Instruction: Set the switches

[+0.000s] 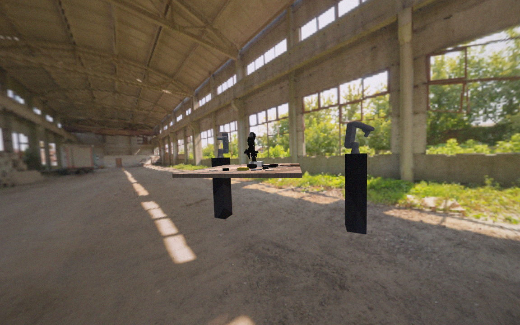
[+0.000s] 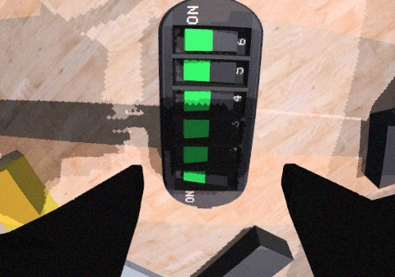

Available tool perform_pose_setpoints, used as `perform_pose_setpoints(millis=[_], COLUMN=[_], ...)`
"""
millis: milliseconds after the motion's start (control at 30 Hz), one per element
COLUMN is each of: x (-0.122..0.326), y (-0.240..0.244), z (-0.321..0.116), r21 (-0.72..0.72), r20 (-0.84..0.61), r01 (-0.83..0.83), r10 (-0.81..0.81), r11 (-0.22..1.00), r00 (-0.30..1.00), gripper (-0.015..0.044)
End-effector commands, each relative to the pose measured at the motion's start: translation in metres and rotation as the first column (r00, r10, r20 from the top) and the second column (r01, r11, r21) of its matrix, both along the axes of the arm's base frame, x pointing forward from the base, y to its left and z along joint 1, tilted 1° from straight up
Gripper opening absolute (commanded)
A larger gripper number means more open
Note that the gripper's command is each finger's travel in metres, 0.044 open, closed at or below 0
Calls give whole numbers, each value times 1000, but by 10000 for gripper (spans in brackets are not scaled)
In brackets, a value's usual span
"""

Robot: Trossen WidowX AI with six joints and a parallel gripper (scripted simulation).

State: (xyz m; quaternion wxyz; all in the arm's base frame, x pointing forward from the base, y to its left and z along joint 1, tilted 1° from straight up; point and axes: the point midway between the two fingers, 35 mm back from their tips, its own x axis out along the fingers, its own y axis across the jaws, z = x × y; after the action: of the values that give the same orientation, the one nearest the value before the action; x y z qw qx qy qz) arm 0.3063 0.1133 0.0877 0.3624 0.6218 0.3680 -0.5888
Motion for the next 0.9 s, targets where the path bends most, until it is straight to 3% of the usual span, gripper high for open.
perform_pose_setpoints(millis=[0, 67, 133, 500, 700, 867], x=[0, 0, 0, -37, -40, -40], y=[0, 0, 0, 21, 22, 22], z=[0, 0, 0, -52, -56, -56], r21=[0, 0, 0, -8, -9, -9], r20=[0, 0, 0, -13, -14, -14], r01=[0, 0, 0, 25, 27, 27], r10=[0, 0, 0, -25, -27, -27], r11=[1000, 1000, 1000, 1000, 1000, 1000], r00=[1000, 1000, 1000, 1000, 1000, 1000], gripper=[394, 440, 440, 151, 0, 0])
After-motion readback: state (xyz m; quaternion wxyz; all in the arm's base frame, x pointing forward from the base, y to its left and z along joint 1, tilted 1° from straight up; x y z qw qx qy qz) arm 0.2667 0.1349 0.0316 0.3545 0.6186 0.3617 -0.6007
